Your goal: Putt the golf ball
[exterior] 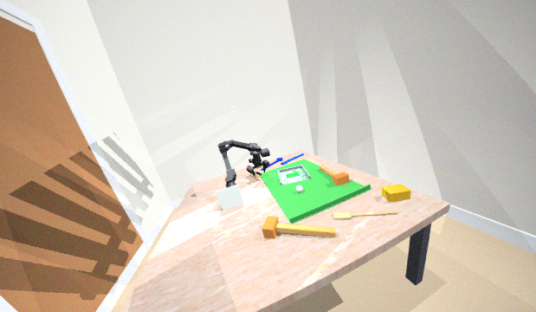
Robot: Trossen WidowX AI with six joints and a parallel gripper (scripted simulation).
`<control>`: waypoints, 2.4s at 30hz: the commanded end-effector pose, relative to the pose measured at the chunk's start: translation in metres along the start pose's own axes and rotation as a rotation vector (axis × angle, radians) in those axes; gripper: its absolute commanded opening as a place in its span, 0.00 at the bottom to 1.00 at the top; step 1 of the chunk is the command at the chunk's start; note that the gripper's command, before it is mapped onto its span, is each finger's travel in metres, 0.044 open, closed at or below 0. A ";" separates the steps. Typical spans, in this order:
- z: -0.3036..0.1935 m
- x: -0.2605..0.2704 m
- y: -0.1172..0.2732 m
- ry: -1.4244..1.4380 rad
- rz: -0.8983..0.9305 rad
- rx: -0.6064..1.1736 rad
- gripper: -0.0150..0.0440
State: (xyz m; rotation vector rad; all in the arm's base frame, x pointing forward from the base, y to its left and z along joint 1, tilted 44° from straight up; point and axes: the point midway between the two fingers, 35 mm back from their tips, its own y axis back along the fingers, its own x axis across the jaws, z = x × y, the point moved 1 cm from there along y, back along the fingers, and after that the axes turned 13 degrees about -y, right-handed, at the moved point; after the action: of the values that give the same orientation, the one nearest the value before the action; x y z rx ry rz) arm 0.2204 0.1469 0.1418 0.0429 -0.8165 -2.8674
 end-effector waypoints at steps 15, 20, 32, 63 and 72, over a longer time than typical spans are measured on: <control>-0.006 0.001 -0.023 -0.007 0.005 -0.004 1.00; -0.005 -0.001 -0.020 0.000 0.001 -0.001 0.78; -0.005 -0.001 -0.020 0.000 0.001 -0.001 0.31; 0.007 0.000 0.074 -0.100 -0.045 0.027 0.25; -0.050 -0.018 0.101 -0.434 -0.111 0.100 0.25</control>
State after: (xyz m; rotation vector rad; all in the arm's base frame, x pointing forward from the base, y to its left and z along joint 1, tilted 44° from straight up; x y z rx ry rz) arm 0.2480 0.0563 0.1642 -0.3814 -1.0116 -2.9653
